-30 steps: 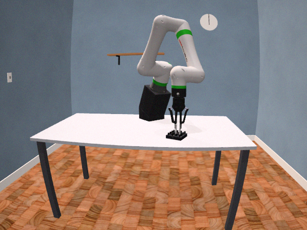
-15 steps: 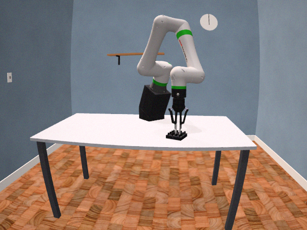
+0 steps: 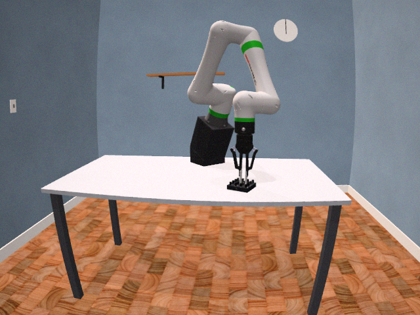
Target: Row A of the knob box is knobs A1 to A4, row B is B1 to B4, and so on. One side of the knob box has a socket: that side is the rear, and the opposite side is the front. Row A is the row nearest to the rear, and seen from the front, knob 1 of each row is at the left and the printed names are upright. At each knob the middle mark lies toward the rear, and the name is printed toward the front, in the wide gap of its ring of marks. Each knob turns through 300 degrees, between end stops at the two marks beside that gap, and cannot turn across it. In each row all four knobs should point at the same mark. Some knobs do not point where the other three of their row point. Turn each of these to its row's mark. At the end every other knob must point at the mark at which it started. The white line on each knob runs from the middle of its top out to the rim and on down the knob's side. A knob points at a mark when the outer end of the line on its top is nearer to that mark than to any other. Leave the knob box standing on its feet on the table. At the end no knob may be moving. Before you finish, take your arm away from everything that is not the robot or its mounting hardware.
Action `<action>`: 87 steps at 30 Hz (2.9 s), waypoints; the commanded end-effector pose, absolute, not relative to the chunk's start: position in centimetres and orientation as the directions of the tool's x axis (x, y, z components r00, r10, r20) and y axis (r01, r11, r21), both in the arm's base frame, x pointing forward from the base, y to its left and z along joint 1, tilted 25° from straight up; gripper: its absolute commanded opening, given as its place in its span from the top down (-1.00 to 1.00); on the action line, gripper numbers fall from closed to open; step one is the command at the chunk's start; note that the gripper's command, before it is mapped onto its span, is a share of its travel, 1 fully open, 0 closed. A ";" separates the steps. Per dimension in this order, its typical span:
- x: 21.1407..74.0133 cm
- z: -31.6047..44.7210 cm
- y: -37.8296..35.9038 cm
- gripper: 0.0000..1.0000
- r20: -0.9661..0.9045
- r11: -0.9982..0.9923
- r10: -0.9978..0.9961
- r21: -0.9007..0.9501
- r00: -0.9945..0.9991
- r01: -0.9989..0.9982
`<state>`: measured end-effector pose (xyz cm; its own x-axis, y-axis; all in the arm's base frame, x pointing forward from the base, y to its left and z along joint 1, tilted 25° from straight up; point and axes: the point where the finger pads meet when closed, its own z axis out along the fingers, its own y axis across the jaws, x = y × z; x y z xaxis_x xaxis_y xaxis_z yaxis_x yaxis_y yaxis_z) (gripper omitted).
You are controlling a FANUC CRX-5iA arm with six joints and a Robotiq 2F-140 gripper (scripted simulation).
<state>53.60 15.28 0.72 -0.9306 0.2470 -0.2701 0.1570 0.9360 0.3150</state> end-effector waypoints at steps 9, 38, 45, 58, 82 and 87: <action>53.6 0.7 15.3 0.77 -0.270 0.936 0.247 0.315 -0.931 0.157; 53.6 0.7 15.3 0.90 -0.270 0.936 0.247 0.315 -0.931 0.157; 53.6 0.7 15.3 0.90 -0.270 0.936 0.247 0.315 -0.931 0.157; 53.6 0.7 15.3 0.90 -0.278 0.942 0.223 0.308 -0.934 0.133; 53.6 0.7 15.3 0.90 -0.379 0.952 -0.176 0.170 -0.909 -0.255; 53.6 0.7 15.3 0.90 -0.398 0.920 -0.301 0.118 -0.866 -0.374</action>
